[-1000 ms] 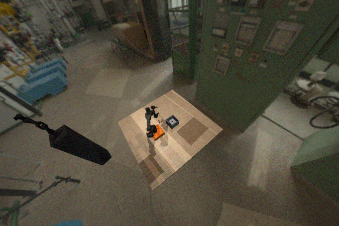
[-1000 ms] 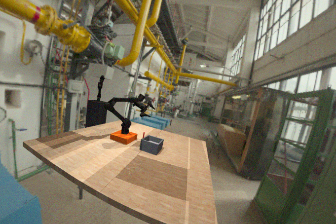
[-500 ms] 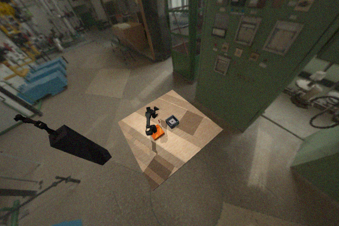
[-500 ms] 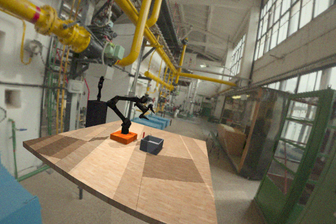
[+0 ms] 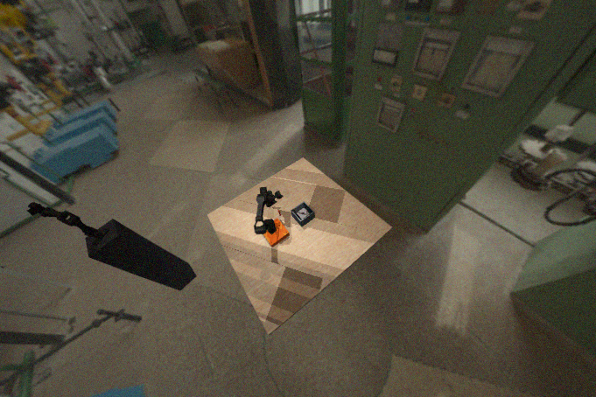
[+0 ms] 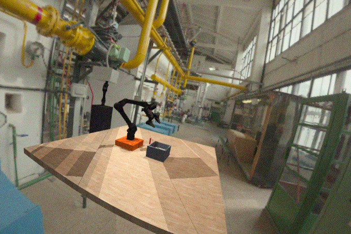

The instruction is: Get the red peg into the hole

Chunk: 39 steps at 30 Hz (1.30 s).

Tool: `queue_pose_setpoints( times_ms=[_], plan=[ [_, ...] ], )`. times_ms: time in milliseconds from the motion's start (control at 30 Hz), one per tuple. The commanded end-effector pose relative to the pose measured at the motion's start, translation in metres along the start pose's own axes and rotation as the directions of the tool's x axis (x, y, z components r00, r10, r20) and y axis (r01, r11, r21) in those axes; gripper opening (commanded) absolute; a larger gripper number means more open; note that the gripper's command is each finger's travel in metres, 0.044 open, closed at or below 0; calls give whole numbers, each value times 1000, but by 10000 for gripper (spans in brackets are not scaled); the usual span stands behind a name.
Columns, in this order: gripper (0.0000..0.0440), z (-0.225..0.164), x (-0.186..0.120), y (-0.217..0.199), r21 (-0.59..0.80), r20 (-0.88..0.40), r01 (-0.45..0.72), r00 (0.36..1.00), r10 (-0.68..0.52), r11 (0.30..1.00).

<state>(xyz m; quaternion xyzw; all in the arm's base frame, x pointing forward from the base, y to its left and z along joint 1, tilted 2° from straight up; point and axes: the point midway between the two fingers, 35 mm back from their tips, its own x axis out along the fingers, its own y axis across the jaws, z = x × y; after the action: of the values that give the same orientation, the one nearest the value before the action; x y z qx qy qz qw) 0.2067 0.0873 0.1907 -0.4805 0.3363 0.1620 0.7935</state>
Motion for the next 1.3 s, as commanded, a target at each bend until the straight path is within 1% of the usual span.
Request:
queue_pose_setpoints(
  times_ms=[0, 233, 500, 700, 900, 1067, 1267],
  plan=[
    [440, -3, 3, 2, 94, -30, -24, 999, 27, 995],
    [440, -11, 12, 11, 318, -103, -53, 991, 90, 947],
    [440, -22, 21, 21, 550, -187, -36, 968, 165, 834],
    [440, -30, 28, 30, 694, -250, 13, 942, 225, 720],
    [440, -38, 36, 40, 803, -314, 92, 905, 287, 589],
    [440, -46, 44, 51, 861, -368, 180, 865, 340, 475],
    [440, -55, 56, 68, 892, -428, 304, 810, 402, 336]
  ],
)
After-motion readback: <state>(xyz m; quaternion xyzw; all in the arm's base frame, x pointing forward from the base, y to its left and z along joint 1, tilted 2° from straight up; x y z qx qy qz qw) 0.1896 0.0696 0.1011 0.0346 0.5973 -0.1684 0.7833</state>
